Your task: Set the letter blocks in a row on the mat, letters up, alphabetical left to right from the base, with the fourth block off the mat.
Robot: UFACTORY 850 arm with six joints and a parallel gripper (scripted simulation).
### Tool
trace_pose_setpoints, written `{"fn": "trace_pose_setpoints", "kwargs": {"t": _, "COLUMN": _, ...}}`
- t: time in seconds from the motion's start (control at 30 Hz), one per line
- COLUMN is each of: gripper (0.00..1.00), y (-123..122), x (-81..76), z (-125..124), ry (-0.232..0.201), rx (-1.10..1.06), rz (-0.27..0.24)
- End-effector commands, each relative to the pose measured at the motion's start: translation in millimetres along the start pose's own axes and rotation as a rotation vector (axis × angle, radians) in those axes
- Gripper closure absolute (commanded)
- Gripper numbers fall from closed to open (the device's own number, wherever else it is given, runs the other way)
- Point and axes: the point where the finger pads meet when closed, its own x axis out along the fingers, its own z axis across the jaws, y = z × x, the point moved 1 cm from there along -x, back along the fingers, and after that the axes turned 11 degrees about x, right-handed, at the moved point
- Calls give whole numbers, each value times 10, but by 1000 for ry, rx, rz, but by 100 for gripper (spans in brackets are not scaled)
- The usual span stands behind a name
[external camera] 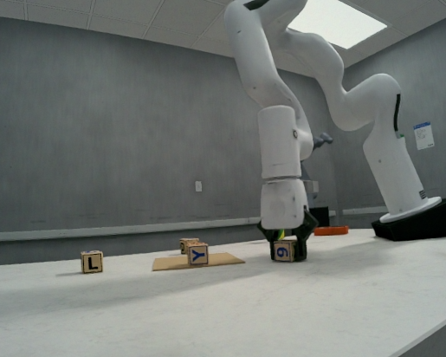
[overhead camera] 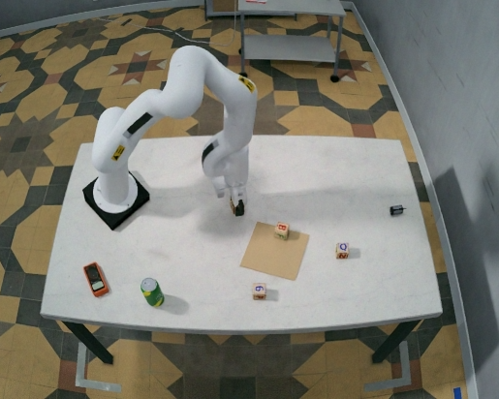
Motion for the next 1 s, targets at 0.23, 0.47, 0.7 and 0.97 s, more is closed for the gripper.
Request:
{"fn": "trace_pose_setpoints", "kwargs": {"t": 0.23, "gripper": 56, "y": -7, "x": -4, "z": 0, "ry": 0, "rx": 0, "rz": -1}}
{"fn": "trace_pose_setpoints", "kwargs": {"t": 0.47, "gripper": 56, "y": -7, "x": -4, "z": 0, "ry": 0, "rx": 0, "rz": -1}}
{"fn": "trace_pose_setpoints", "kwargs": {"t": 0.7, "gripper": 56, "y": -7, "x": -4, "z": 0, "ry": 0, "rx": 0, "rz": -1}}
{"fn": "trace_pose_setpoints", "kwargs": {"t": 0.97, "gripper": 56, "y": -7, "x": -4, "z": 0, "ry": 0, "rx": 0, "rz": -1}}
